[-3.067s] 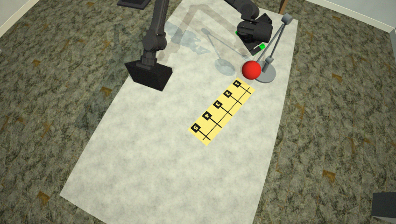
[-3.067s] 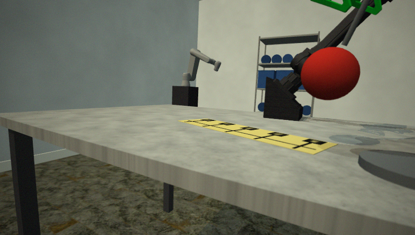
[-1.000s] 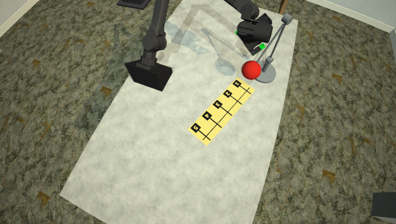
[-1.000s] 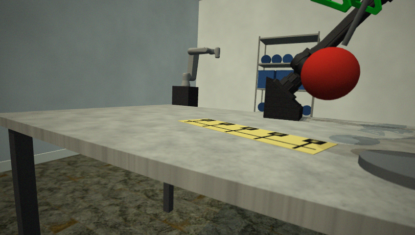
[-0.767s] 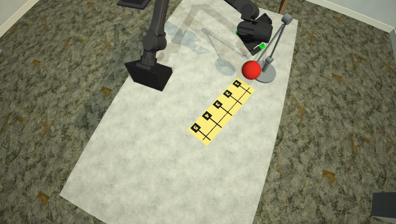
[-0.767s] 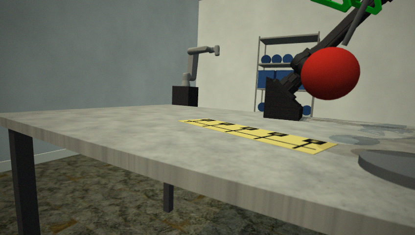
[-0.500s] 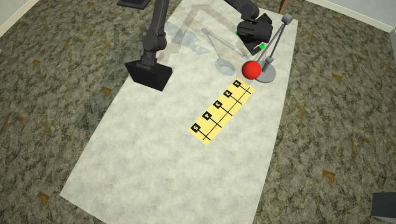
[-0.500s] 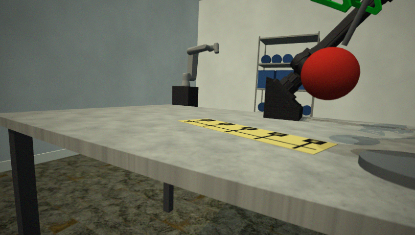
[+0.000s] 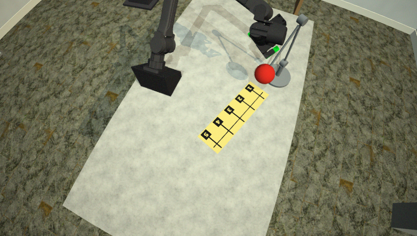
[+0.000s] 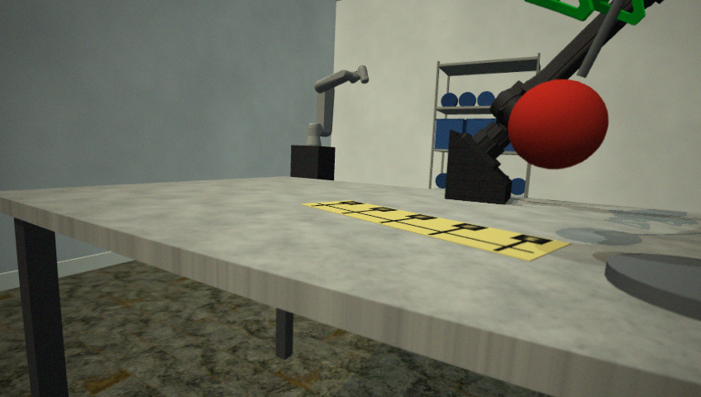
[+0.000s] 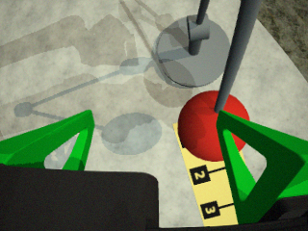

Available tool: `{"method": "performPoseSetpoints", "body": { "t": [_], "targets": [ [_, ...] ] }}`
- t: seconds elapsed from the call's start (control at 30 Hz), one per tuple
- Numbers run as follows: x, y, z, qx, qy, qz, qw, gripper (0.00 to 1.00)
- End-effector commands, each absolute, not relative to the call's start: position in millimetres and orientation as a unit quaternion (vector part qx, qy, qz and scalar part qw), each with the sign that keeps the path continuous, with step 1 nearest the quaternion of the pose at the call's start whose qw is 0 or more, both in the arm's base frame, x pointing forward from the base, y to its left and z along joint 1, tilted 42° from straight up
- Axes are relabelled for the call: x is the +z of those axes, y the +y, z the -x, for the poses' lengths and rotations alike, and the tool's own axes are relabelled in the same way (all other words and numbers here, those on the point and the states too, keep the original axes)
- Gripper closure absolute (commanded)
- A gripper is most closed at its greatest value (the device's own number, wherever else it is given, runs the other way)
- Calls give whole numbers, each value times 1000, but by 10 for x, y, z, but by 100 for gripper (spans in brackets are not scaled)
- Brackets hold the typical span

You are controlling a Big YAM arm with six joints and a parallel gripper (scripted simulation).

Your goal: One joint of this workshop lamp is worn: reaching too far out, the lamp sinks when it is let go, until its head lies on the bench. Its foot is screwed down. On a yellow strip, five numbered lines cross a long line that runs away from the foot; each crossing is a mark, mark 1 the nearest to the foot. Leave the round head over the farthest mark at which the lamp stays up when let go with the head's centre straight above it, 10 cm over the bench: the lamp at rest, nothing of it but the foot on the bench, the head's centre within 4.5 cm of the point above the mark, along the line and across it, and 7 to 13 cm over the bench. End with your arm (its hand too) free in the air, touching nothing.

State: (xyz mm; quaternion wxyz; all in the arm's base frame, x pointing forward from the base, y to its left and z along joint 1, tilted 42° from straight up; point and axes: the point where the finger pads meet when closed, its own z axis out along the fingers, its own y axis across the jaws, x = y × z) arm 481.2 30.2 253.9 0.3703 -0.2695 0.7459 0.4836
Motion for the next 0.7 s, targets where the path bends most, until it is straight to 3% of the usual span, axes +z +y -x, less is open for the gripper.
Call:
{"method": "performPoseSetpoints", "body": {
  "t": [0.0,0.67],
  "targets": [
    [2557,202,-4826,479,737,271,392,0],
    [2545,133,-4830,481,743,270,379,0]
  ]
}}
